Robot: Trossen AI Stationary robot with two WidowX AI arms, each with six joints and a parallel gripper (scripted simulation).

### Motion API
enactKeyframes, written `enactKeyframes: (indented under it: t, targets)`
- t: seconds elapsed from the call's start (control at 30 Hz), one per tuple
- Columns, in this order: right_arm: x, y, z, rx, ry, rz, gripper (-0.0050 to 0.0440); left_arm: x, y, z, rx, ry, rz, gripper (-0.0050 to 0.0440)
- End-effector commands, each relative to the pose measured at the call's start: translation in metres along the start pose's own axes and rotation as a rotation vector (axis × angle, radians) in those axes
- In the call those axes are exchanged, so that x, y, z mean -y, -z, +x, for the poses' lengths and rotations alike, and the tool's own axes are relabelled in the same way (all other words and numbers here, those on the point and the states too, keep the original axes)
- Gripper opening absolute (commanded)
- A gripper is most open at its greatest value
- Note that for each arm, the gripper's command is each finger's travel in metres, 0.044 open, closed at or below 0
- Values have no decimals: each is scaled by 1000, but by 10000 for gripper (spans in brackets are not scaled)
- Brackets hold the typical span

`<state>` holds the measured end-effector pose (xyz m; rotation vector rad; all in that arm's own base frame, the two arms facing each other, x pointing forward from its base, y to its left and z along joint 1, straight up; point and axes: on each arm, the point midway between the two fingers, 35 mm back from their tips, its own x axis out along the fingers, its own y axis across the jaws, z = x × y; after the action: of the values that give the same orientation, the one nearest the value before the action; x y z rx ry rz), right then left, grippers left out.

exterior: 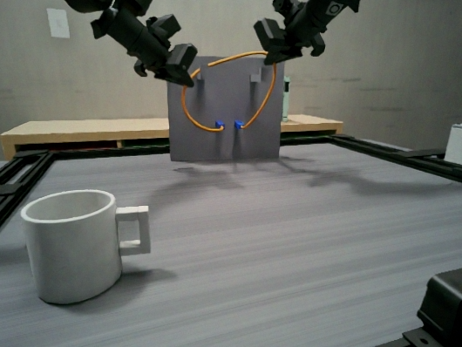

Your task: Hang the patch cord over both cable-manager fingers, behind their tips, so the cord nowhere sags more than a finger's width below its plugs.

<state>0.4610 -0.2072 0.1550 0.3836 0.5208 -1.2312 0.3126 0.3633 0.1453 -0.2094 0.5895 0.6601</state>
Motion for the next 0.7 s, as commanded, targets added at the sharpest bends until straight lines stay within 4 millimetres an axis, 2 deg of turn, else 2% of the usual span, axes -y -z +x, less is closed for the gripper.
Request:
enactKeyframes:
  t: [0.0, 0.67]
  targets:
    - [4, -16, -12, 23, -22, 41, 25, -1, -13, -7, 33, -4, 7, 40]
    - [11, -7, -7, 20, -11, 43, 25, -1, -13, -7, 33, -4, 7, 40]
